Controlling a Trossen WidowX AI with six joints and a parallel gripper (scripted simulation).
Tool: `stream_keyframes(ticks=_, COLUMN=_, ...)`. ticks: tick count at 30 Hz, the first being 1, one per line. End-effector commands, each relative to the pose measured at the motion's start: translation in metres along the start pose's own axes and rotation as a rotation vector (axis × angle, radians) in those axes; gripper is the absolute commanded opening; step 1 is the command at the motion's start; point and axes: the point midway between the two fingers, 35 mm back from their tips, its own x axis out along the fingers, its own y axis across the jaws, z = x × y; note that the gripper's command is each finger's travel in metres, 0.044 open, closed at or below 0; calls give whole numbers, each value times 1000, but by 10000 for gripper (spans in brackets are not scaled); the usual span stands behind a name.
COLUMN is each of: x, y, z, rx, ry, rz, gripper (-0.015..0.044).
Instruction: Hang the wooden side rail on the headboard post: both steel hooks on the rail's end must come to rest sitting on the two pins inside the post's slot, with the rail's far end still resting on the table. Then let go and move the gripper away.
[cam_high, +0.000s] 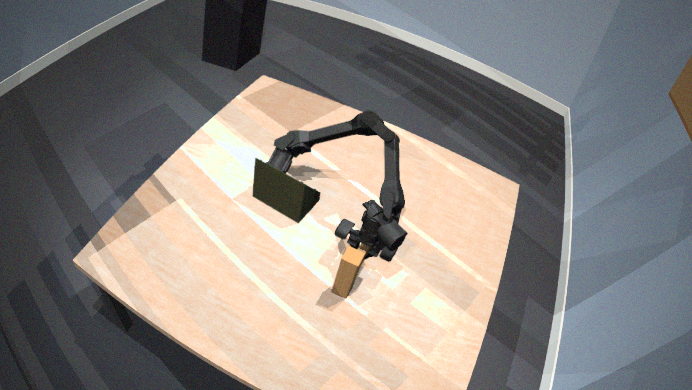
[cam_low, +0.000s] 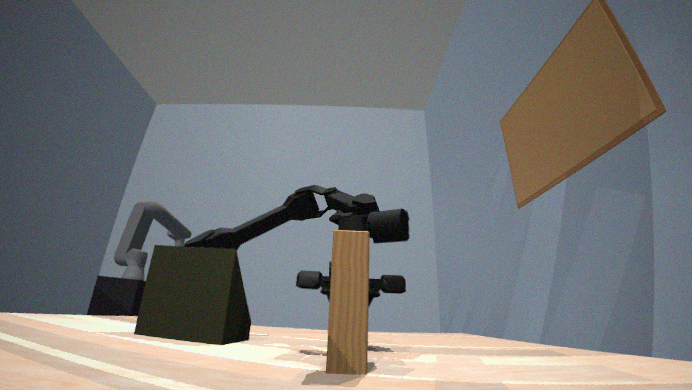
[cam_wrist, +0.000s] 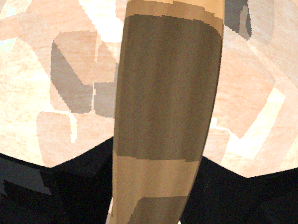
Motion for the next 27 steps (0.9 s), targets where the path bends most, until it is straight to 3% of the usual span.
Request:
stream_keyframes(ticks=1, x=-6, y=0, z=-5, rx=6, ry=6, rz=-12, gripper=0)
stream_keyframes(ticks=27, x=-5, y=-1, z=-7, rx=6, ry=6, rz=-12, gripper=0)
